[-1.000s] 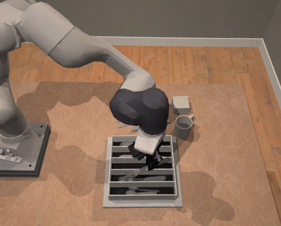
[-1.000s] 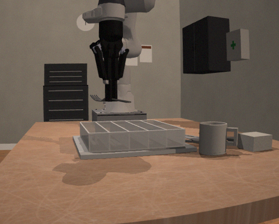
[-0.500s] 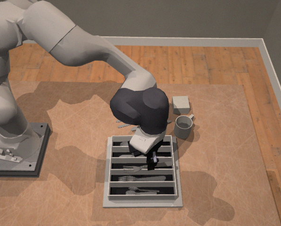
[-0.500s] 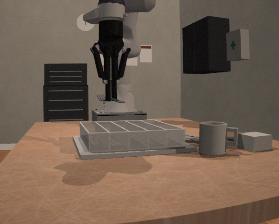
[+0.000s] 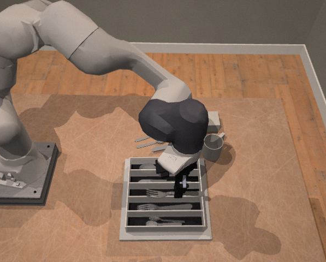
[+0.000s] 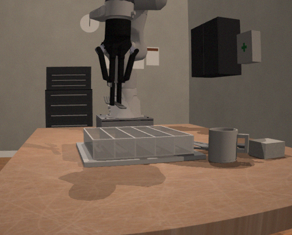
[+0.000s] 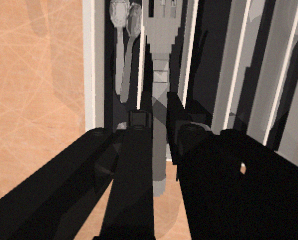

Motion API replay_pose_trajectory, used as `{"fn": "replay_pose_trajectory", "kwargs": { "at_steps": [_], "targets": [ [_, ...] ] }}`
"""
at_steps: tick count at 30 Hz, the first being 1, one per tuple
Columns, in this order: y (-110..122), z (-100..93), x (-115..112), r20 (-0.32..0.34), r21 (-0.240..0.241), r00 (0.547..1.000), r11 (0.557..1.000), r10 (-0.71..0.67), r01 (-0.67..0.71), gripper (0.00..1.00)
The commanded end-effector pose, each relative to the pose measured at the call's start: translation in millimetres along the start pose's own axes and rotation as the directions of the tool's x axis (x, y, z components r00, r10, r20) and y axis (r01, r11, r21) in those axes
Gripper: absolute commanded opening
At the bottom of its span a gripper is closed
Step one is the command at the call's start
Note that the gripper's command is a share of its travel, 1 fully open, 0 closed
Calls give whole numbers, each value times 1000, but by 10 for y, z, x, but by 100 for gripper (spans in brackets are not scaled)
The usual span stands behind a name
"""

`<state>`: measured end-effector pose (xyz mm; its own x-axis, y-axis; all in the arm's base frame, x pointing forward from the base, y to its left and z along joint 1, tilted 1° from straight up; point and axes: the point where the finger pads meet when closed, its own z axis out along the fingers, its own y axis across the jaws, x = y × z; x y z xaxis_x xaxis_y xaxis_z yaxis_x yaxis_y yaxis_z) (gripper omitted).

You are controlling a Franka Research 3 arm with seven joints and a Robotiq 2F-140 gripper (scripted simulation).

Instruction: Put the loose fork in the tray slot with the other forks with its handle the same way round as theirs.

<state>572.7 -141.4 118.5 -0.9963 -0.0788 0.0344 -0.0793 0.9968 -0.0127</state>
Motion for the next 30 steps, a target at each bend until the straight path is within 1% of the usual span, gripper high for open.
{"fn": "replay_pose_trajectory", "kwargs": {
  "at_steps": [1, 21, 30],
  "targets": [
    [63, 35, 95, -58, -22, 997, 999, 41, -43, 13],
    [63, 37, 95, -58, -22, 997, 999, 41, -43, 13],
    [64, 68, 94, -58, -22, 997, 999, 41, -43, 13]
  ]
}}
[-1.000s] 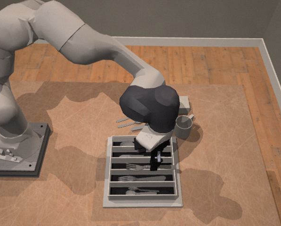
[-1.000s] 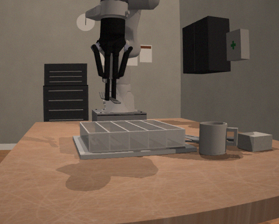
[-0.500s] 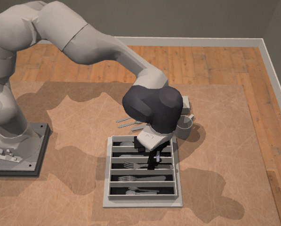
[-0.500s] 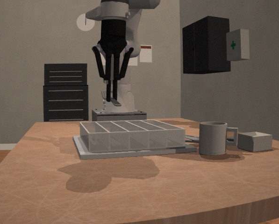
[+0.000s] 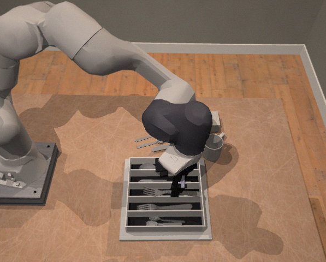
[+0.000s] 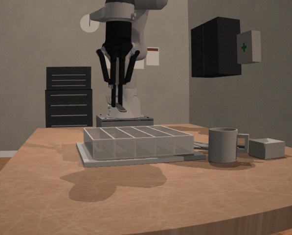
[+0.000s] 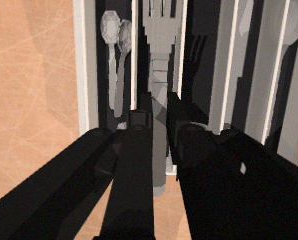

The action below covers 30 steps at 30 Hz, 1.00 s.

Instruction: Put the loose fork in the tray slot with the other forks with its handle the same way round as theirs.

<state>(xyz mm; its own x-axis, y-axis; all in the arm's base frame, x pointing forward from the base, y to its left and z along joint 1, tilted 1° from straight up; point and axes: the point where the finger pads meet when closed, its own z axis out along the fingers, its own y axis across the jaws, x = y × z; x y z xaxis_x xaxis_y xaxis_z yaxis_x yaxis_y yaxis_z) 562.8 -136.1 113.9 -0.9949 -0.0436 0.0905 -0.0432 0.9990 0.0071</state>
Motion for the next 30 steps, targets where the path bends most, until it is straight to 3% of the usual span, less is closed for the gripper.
{"fn": "replay_pose_trajectory", "kwargs": {
  "at_steps": [1, 14, 30],
  "targets": [
    [2, 28, -2, -1, -2, 1000, 1000, 7, -7, 13],
    [4, 202, -19, -1, -2, 1000, 1000, 7, -7, 13],
    [7, 584, -56, -1, -2, 1000, 1000, 7, -7, 13]
  ]
}}
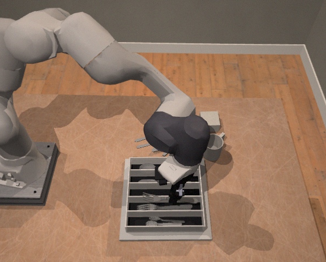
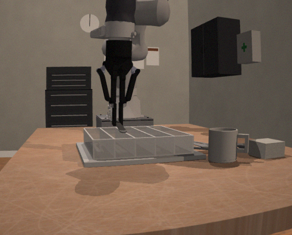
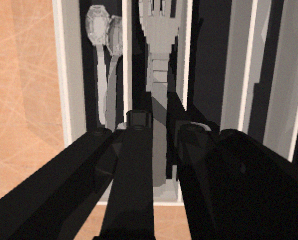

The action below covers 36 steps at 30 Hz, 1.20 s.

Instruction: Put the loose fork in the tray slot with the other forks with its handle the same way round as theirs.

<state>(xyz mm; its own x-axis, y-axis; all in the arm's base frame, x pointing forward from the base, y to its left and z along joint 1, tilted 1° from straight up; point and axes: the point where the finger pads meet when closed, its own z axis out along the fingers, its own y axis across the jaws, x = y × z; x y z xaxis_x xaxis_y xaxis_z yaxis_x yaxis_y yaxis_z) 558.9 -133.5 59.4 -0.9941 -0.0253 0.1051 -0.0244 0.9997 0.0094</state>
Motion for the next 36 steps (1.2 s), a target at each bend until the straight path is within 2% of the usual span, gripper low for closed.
{"fn": "replay_pose_trajectory", "kwargs": {
  "at_steps": [1, 16, 36],
  "targets": [
    [-17, 37, -45, 14, 3, 1000, 1000, -11, 11, 13],
    [-15, 370, -83, 14, 3, 1000, 1000, -11, 11, 13],
    [-14, 512, -99, 14, 3, 1000, 1000, -11, 11, 13]
  ]
}}
